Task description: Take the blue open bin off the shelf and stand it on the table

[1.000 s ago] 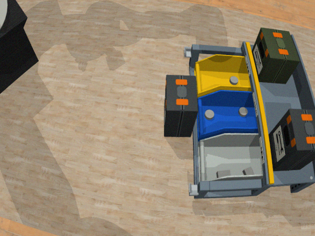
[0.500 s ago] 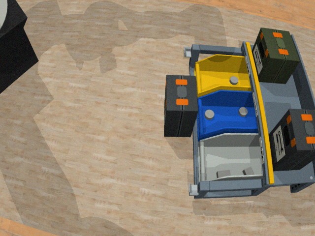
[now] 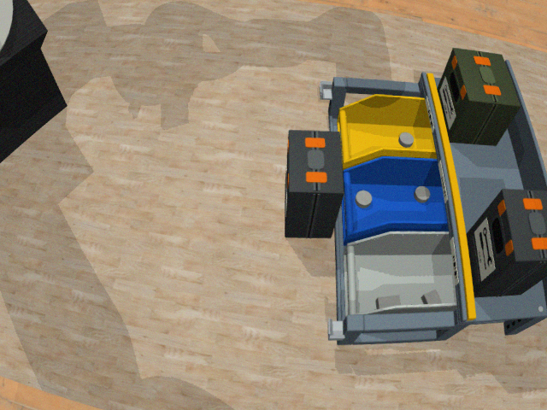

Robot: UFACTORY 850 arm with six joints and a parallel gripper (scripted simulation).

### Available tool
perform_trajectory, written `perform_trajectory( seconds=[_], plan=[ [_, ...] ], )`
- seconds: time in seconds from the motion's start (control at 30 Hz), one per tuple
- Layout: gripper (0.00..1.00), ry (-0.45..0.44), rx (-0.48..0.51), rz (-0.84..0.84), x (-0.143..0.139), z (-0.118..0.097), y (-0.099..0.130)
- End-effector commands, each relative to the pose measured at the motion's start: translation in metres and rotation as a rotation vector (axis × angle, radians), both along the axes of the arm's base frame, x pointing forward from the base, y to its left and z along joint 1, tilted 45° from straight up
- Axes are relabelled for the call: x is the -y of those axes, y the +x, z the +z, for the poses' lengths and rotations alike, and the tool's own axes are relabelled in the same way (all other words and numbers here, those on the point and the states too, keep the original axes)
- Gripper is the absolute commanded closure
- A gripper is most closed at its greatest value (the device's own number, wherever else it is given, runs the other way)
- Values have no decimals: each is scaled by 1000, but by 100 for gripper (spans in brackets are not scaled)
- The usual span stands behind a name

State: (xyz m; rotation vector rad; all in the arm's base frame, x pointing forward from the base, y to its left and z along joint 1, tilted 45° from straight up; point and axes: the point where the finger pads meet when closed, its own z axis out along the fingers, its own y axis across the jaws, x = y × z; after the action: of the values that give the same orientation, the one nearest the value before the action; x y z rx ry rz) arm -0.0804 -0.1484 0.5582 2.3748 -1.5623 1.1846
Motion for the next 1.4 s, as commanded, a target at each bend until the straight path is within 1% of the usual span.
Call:
perform_trajectory(
  seconds=[0.0,0.33,0.5,0.9,1.07,1.37],
  plan=[
    [0,91,67,-110,0,0,0],
    [0,91,67,-110,0,0,0],
    [0,235,180,-292,0,0,0],
    [0,235,180,-292,0,0,0],
    [0,380,292,-474,0,0,0],
    [0,380,292,-474,0,0,0]
  ],
)
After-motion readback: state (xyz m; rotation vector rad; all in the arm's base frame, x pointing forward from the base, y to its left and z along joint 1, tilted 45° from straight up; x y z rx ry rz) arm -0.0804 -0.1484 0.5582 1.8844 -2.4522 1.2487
